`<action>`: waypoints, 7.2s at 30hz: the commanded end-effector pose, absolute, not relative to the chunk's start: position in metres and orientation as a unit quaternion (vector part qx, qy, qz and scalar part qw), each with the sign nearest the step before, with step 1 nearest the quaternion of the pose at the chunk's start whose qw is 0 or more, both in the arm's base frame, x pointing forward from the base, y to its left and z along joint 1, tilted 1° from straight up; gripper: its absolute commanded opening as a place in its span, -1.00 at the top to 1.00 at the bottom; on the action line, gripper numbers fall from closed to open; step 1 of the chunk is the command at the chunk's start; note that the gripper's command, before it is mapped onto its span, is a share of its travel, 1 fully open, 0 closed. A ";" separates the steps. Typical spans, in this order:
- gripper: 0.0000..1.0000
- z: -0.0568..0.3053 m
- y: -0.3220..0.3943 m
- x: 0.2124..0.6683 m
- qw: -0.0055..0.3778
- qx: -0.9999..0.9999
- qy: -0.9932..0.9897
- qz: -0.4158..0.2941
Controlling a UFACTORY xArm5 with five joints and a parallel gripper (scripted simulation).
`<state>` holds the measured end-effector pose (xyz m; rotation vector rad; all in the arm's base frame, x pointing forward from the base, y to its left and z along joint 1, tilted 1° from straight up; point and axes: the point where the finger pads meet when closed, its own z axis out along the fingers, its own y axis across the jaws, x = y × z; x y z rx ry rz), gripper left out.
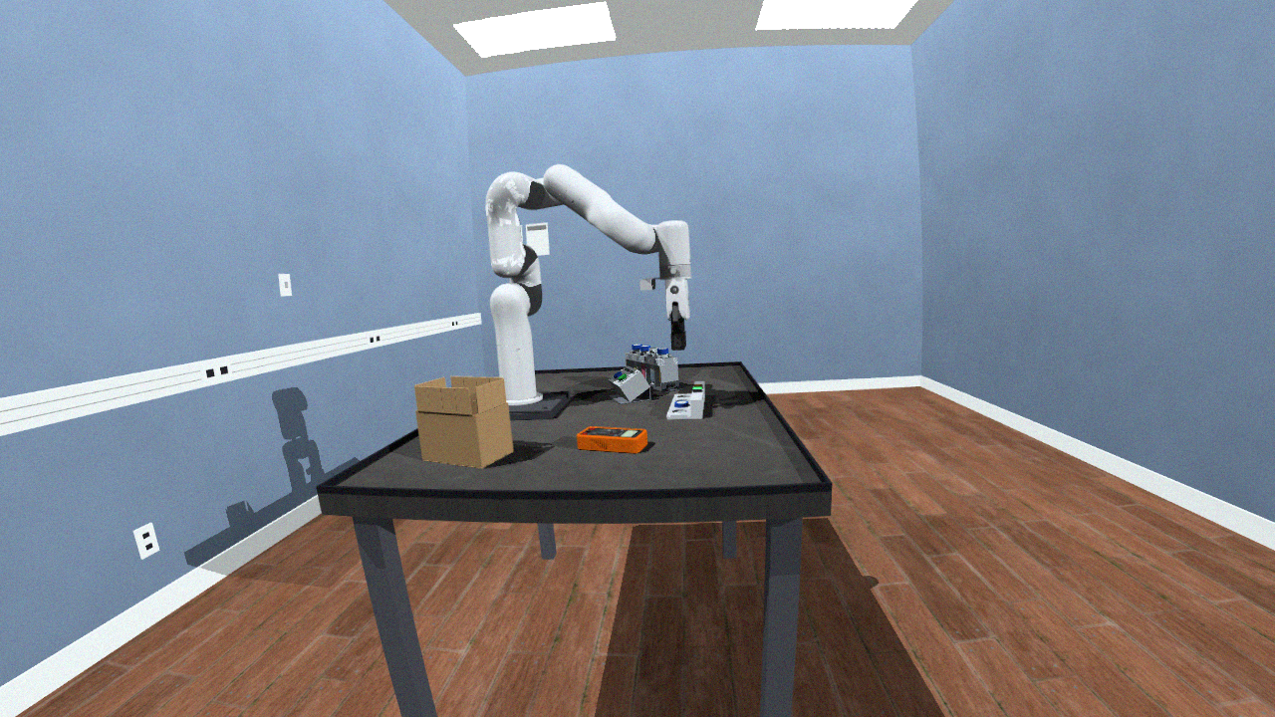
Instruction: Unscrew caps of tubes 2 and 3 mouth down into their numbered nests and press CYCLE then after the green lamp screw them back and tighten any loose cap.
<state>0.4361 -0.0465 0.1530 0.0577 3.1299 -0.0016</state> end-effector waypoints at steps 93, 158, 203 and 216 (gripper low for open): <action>1.00 0.070 -0.048 0.438 0.007 0.019 1.000 -0.004; 1.00 0.151 0.204 0.363 0.007 0.220 0.975 -0.002; 1.00 0.125 0.266 0.346 0.007 0.220 0.975 -0.002; 1.00 0.119 0.266 0.346 0.007 0.220 0.975 -0.002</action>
